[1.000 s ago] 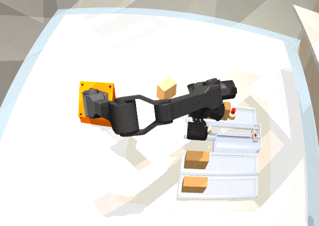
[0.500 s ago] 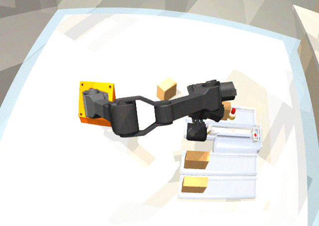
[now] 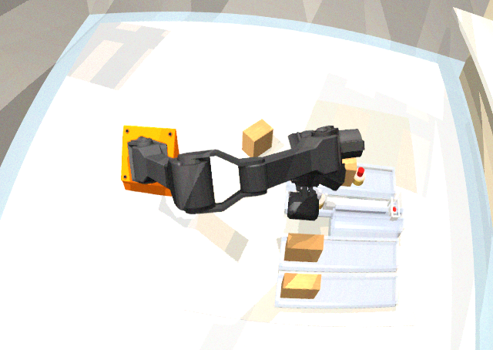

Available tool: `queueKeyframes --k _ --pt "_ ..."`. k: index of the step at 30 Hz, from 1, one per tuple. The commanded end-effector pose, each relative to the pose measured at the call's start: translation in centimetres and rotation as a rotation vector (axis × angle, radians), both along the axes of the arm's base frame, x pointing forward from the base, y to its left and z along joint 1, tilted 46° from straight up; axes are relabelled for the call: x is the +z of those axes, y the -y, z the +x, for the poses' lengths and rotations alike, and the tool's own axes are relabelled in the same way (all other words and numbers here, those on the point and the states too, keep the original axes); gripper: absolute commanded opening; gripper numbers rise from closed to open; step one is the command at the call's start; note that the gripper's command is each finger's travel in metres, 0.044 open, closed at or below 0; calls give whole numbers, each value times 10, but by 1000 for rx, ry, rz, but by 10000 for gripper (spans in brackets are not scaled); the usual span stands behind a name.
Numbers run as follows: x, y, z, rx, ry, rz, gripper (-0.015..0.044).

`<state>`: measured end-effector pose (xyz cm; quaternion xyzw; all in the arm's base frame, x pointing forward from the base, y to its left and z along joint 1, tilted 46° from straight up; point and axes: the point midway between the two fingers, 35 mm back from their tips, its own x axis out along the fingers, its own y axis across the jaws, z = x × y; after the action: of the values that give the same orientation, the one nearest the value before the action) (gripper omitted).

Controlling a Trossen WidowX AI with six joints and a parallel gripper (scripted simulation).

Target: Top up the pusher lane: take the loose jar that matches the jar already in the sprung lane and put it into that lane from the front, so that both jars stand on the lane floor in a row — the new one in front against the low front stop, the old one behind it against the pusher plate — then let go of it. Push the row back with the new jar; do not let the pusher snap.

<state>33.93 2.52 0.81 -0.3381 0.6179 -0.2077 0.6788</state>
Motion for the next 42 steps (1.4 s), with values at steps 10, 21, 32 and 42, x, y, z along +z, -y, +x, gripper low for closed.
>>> queueKeyframes --k 10,21,32,42 --pt "1 1 0 3 10 -4 0" --pt "1 2 -1 3 10 -4 0" --pt "1 2 -3 3 10 -4 0" --pt "0 2 -6 3 10 -4 0"
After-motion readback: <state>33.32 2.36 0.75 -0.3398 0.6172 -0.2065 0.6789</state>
